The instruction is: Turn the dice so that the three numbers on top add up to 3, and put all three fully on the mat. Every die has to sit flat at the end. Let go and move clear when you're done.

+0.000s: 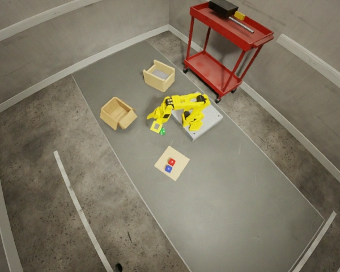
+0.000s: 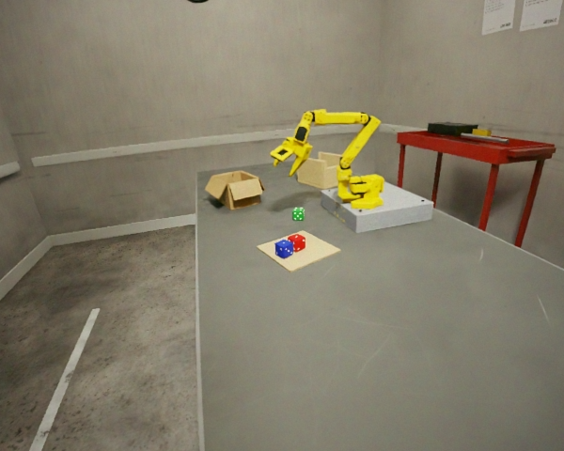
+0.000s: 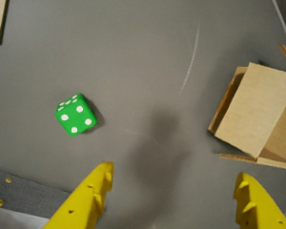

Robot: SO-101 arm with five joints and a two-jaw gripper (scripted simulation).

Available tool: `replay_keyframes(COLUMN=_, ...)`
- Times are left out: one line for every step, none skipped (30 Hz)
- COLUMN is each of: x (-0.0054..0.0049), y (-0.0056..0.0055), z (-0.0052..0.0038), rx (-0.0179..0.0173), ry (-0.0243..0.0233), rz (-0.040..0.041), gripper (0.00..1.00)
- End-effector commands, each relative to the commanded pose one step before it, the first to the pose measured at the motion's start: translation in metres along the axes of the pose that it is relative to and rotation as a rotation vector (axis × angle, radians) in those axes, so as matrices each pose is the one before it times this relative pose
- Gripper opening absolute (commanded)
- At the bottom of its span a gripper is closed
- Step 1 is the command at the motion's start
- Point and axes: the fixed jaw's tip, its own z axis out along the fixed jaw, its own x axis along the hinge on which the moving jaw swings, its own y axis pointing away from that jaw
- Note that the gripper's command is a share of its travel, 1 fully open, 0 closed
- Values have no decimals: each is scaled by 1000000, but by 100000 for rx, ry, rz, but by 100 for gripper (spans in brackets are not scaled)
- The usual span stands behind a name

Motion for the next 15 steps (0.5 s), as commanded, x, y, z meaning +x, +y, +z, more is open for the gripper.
replay_keyframes(x=-4523, y=-840, z=-642, rx=-2877, ry=955, rz=10177, gripper=35)
replay_keyframes(x=-978, y=-57, z=403, rx=-797, ry=450, rz=3788, gripper=35)
replay_keyframes(x=-1000, y=-21, z=428, rx=-785, ry=492, rz=3833, gripper=35)
replay_keyframes(x=-1004, y=6, z=453, rx=-769, ry=527, rz=3875, gripper=35)
replay_keyframes(x=-1015, y=30, z=477, rx=-749, ry=568, rz=3898, gripper=35)
replay_keyframes(x=-1017, y=64, z=496, rx=-727, ry=599, rz=3915, gripper=35)
replay_keyframes(x=-1018, y=99, z=520, rx=-703, ry=636, rz=3920, gripper=35)
replay_keyframes(x=-1015, y=126, z=538, rx=-670, ry=662, rz=3916, gripper=35)
replay_keyframes(x=-1011, y=152, z=556, rx=-639, ry=691, rz=3896, gripper=35)
replay_keyframes(x=-991, y=184, z=575, rx=-602, ry=713, rz=3867, gripper=35)
replay_keyframes(x=-976, y=217, z=588, rx=-562, ry=731, rz=3828, gripper=35)
replay_keyframes(x=-954, y=233, z=595, rx=-526, ry=743, rz=3780, gripper=35)
replay_keyframes(x=-930, y=266, z=609, rx=-485, ry=754, rz=3717, gripper=35)
replay_keyframes(x=-900, y=280, z=617, rx=-443, ry=758, rz=3647, gripper=35)
replay_keyframes(x=0, y=0, z=0, rx=0, ry=0, rz=0, gripper=35)
